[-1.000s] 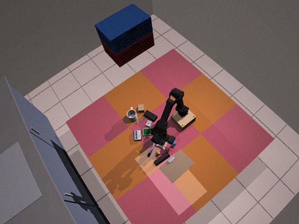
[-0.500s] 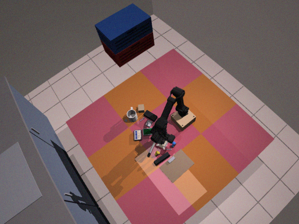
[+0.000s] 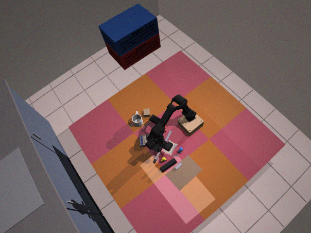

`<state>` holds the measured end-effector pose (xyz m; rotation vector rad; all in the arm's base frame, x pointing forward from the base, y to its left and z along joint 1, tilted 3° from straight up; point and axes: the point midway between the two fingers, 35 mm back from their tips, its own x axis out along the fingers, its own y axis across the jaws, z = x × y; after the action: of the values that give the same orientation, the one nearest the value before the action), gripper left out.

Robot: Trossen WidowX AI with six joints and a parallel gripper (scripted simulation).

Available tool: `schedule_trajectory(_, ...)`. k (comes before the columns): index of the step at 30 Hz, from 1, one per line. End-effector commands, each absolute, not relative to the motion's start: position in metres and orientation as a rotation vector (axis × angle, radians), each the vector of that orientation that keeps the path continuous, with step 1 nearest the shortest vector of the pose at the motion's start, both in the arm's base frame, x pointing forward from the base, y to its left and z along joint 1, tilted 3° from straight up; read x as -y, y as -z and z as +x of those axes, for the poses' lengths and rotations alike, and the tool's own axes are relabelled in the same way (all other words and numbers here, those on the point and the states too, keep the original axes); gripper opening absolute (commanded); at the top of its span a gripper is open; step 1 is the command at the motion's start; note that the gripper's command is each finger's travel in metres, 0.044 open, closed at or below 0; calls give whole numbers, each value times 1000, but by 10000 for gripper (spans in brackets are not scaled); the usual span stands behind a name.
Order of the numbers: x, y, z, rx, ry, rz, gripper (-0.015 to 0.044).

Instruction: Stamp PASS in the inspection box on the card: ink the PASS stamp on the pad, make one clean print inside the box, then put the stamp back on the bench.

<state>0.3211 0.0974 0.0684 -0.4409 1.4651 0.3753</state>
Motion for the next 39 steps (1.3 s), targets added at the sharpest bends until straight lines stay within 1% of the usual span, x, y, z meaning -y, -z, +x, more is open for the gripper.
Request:
schedule_trajectory(1,-90,-68,335,-1471,-376,-443,0)
schedule_trajectory(10,-68,-68,371,-1468,-373,-444,0)
schedule_trajectory(39,-66,-25,376,-1468,-373,-445,0)
